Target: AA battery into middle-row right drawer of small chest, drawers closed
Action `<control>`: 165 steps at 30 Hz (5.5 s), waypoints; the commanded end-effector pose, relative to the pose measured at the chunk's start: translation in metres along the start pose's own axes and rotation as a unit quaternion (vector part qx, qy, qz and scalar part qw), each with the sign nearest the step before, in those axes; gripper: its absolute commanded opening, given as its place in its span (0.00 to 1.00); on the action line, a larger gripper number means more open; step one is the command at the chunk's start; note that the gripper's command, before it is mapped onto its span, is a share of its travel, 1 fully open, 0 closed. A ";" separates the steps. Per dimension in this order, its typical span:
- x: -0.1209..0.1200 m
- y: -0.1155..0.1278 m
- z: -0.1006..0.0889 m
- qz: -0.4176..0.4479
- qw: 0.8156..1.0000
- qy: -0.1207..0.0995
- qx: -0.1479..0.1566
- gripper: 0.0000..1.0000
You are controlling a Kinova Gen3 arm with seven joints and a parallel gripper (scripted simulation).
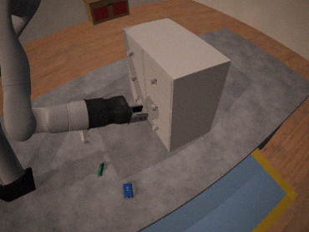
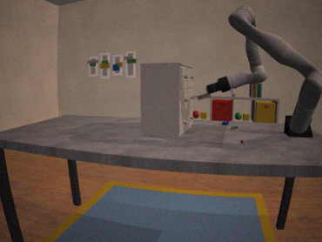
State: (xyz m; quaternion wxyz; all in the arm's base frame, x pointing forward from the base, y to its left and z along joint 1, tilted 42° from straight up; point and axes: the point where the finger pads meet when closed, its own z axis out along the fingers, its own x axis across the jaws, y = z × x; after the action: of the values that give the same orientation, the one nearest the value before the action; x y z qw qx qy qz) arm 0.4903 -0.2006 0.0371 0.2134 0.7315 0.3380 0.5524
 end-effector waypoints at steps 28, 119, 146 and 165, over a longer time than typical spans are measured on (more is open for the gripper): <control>0.001 0.001 0.002 -0.002 1.000 0.002 0.000 0.67; 0.001 0.014 0.035 -0.002 1.000 0.002 0.000 0.37; 0.001 0.014 0.035 -0.002 1.000 0.002 0.000 0.37; 0.001 0.011 0.027 -0.002 1.000 0.002 0.000 0.37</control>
State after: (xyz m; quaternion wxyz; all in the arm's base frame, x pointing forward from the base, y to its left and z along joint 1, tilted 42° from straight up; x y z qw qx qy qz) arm 0.5209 -0.2041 0.0369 0.2128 0.7294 0.3407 0.5538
